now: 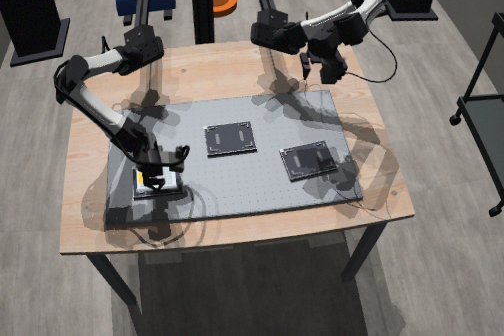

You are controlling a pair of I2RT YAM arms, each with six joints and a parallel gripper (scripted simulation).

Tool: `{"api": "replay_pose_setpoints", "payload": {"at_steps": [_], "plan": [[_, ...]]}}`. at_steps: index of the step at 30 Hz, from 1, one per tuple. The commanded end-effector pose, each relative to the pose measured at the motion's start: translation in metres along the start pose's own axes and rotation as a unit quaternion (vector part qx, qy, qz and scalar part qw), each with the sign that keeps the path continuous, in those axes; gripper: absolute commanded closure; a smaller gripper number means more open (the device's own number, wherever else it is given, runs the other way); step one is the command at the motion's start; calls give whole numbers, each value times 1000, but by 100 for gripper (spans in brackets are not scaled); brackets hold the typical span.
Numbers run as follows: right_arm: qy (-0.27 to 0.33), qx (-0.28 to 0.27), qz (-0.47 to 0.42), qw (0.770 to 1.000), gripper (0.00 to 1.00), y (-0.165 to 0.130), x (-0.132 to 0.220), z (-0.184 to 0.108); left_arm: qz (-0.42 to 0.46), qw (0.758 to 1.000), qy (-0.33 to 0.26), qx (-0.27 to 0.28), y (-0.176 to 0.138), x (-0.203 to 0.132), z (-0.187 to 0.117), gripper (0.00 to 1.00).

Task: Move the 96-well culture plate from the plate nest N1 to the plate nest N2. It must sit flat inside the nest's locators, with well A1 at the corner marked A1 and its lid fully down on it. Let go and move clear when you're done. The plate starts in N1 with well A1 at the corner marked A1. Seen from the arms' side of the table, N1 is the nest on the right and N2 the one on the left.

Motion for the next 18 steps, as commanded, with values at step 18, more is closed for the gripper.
{"api": "replay_pose_setpoints", "payload": {"at_steps": [18], "plan": [[0,-2,5,1000,0,-12,-2,-2,9,998,58,31,-1,-8,2,0]]}}
Point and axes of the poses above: on each arm, the point where the finger pads meet when closed, its own z axis out along the fingers, its own x axis across the jaws, y = z × x, the point moved 5 cm from there along -z, back along the fingers, and after that the axes turned 6 degrees about z, right-handed, at the moved point
